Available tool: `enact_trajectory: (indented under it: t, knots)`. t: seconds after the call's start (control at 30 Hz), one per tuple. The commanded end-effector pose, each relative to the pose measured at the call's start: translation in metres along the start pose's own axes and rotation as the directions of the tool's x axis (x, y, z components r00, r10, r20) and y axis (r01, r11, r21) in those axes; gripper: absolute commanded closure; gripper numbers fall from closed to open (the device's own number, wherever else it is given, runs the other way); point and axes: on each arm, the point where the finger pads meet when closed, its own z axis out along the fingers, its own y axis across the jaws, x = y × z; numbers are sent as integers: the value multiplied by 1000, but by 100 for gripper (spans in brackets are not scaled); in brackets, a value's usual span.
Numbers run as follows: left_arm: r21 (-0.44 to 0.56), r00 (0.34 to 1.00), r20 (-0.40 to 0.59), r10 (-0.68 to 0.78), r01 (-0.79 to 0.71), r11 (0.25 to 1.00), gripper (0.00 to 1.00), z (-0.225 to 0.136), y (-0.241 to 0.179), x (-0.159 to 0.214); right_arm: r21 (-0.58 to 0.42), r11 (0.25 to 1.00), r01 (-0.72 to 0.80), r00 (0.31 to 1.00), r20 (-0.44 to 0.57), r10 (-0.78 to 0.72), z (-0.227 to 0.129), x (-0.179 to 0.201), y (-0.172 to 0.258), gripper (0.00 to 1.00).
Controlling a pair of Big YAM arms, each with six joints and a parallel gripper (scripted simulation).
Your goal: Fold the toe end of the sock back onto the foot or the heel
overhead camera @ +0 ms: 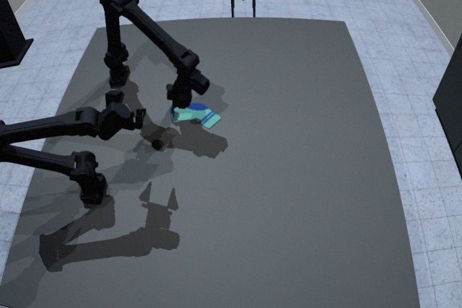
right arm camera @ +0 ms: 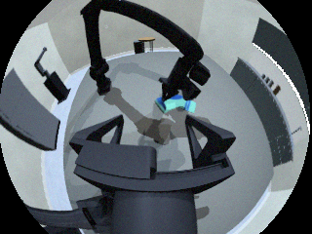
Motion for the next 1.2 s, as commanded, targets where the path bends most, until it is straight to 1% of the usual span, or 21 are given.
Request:
enact_trajectory:
  t: [0.0,0.1,0.4,0.83,0.93,0.97,1.03,1.1,1.13,1.17]
  knots:
    - [-14,999,19,35,-35,999,99,-13,21,-14,12,1000,21,1000,18,-21,-3,-15,-4,0]
    - [-13,999,14,36,-36,999,99,-8,34,-13,12,1000,11,1000,13,-11,0,-15,-6,0]
    - [-19,999,18,32,-32,999,99,0,71,-14,108,992,-72,997,19,70,8,-17,-35,0]
    - [-15,1000,16,24,-24,1000,99,4,84,-13,157,973,-166,986,23,165,20,-5,-51,0]
    - [-15,1000,14,26,-26,1000,99,5,82,-15,171,971,-168,986,39,164,20,-16,-59,0]
    - [-14,1000,14,24,-23,1000,87,3,83,-15,174,970,-168,986,43,163,20,-20,-61,0]
    - [-14,1000,14,24,-23,1000,87,3,83,-15,174,970,-168,986,43,163,20,-20,-61,0]
    - [-5,1000,8,21,-21,1000,65,2,85,-16,176,968,-177,984,44,172,21,-19,-62,0]
    - [-4,1000,7,20,-20,1000,62,2,84,-16,177,967,-182,983,45,177,22,-19,-63,0]
    - [2,1000,2,21,-21,1000,62,5,81,-13,177,966,-187,982,44,182,23,-18,-64,0]
